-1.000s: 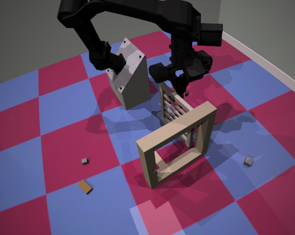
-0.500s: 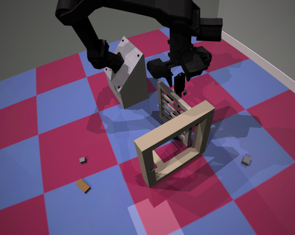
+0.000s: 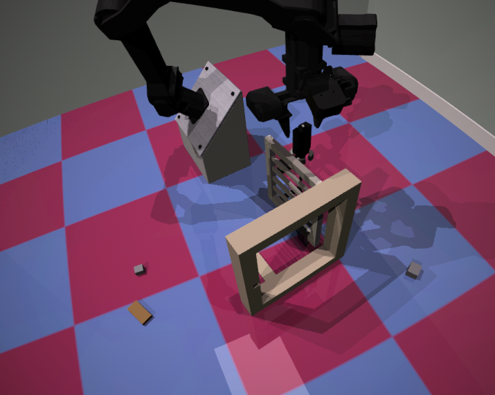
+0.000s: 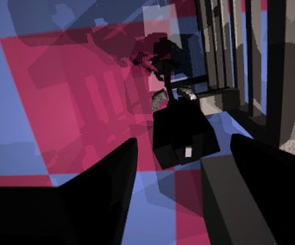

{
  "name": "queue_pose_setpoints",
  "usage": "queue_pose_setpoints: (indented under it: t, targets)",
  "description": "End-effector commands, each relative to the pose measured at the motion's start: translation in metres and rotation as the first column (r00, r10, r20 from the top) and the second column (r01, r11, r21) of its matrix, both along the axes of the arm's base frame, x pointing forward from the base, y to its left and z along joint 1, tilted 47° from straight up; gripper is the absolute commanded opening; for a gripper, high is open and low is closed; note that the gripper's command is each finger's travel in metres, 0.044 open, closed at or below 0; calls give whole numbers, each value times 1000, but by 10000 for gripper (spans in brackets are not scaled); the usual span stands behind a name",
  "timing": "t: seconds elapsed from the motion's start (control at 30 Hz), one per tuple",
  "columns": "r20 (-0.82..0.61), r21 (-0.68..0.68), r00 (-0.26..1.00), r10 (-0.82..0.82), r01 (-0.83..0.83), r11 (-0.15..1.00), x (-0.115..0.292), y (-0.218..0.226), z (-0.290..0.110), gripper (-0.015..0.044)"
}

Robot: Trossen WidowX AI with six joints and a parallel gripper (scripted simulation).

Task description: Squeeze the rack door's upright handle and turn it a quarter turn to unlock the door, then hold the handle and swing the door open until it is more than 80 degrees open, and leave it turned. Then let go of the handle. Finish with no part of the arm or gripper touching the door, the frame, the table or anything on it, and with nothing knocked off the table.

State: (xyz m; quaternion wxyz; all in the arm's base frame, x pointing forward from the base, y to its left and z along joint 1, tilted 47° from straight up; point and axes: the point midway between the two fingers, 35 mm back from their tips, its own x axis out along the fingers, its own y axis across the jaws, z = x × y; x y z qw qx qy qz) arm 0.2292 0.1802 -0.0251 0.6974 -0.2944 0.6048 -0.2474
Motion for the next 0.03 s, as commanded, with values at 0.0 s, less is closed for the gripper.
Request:
queue_pose_setpoints:
  t: [0.0]
  targets:
    - [2, 5, 1000, -5, 5, 1000, -2, 5, 4, 286]
